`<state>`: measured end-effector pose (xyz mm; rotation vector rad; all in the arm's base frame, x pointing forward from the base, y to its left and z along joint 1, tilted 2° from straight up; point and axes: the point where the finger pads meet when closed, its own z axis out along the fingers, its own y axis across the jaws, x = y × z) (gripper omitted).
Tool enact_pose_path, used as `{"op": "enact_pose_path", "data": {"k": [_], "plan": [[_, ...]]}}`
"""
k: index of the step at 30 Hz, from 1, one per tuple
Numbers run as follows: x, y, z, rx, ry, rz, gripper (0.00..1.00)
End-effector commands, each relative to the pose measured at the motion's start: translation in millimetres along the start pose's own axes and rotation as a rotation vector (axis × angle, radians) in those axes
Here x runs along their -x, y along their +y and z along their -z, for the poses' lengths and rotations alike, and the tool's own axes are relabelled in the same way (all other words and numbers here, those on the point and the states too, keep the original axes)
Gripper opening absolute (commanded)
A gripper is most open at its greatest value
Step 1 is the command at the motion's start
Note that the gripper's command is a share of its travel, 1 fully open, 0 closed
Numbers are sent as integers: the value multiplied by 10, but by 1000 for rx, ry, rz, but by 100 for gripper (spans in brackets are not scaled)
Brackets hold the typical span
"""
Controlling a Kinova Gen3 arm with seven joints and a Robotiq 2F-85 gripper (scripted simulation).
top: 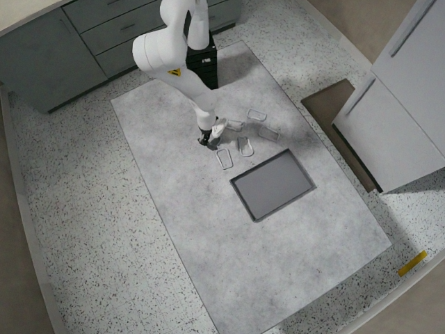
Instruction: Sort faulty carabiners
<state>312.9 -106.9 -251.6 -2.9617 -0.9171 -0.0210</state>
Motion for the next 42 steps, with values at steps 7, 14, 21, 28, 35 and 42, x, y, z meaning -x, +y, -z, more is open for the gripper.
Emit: {"op": "enact_pose_path", "data": {"k": [7,14,21,28,35,42], "plan": [[-3,6,5,1,1,0,71],[-3,6,5,1,1,0,71],[-3,6,5,1,1,0,67],[-3,6,5,1,1,0,67],[-6,10,8,2,1,0,63],[-6,10,8,2,1,0,63]]}}
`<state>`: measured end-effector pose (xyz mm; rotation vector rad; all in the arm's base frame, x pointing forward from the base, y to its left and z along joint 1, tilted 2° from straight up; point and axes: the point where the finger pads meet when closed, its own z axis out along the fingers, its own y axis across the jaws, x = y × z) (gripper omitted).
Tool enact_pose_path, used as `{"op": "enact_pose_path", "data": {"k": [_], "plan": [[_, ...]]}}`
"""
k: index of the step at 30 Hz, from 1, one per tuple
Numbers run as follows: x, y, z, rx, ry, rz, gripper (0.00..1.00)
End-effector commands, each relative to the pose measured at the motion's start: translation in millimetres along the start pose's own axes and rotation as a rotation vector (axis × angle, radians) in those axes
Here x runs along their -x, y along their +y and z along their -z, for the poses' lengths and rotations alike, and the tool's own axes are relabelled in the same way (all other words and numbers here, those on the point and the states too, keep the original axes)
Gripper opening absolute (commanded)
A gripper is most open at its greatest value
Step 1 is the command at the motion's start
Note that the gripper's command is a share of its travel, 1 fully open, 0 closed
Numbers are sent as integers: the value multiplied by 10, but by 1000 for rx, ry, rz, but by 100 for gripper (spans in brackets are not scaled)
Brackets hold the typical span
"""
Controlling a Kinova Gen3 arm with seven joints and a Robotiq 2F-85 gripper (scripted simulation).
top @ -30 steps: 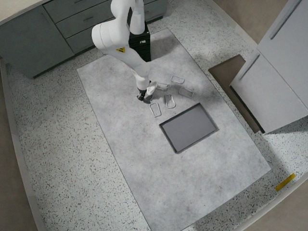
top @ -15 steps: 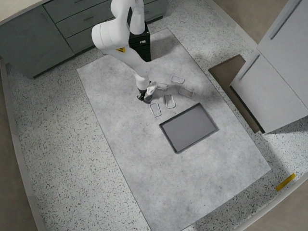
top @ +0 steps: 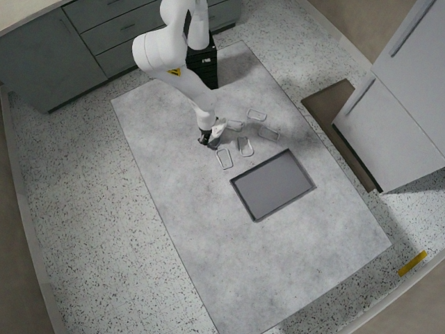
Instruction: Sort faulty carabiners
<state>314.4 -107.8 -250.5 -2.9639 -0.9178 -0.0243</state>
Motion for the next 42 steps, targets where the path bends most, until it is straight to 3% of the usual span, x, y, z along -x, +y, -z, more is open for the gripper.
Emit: {"op": "enact_pose_path", "data": {"k": [1,42], "plan": [[2,-5,-3,-1,0,0,63],[-6,10,8,2,1,0,59]]}}
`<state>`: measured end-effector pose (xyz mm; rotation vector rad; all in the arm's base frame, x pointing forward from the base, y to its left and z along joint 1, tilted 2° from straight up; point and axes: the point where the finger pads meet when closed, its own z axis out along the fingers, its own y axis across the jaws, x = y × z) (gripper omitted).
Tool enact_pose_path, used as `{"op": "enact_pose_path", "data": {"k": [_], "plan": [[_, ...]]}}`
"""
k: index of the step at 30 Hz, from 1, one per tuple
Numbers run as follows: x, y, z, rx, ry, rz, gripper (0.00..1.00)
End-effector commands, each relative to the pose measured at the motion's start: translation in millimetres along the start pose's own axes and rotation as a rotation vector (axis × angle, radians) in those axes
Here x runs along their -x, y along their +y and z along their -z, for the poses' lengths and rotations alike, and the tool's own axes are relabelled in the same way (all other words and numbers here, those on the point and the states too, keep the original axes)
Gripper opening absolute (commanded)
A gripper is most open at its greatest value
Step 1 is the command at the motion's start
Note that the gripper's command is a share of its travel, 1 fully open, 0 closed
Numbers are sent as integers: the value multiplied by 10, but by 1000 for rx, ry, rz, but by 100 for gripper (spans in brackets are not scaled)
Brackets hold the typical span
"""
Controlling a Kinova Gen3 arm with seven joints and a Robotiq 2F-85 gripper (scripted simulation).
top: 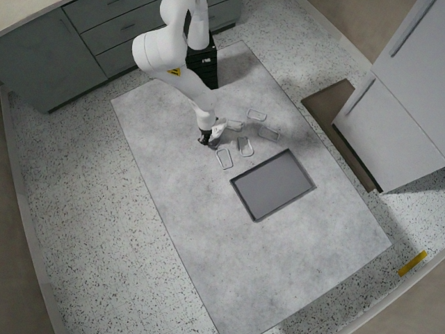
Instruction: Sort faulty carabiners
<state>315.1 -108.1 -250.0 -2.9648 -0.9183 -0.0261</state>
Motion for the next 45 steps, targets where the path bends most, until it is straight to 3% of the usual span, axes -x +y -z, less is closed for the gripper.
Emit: {"op": "enact_pose_path", "data": {"k": [1,45], "plan": [[-2,4,2,1,0,0,59],[-4,8,6,2,1,0,57]]}}
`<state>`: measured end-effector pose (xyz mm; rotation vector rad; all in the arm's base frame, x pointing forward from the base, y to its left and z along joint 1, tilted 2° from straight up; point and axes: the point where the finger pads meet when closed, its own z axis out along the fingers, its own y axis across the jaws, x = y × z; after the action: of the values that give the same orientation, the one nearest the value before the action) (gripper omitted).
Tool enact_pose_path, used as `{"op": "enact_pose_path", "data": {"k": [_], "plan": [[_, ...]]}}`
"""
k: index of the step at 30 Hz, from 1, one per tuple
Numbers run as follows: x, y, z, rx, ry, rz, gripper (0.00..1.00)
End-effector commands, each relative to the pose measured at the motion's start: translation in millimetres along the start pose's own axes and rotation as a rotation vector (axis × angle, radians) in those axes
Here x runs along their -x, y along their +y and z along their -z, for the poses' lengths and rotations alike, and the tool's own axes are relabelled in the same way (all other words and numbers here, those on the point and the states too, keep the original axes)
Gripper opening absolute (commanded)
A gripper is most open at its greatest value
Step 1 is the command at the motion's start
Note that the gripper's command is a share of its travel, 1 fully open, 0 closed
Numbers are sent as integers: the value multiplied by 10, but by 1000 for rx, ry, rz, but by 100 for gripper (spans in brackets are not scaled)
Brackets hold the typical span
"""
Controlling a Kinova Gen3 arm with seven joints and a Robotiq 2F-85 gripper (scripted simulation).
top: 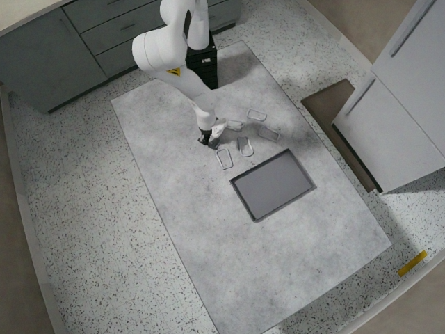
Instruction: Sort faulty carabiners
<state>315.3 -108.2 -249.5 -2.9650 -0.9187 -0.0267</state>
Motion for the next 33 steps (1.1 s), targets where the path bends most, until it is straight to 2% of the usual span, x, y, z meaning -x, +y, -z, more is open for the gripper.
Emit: {"op": "enact_pose_path", "data": {"k": [1,21,22,33], "plan": [[-2,6,1,1,0,0,57],[-3,7,4,1,1,0,57],[-3,7,5,1,1,0,100],[-3,7,5,1,1,0,100]]}}
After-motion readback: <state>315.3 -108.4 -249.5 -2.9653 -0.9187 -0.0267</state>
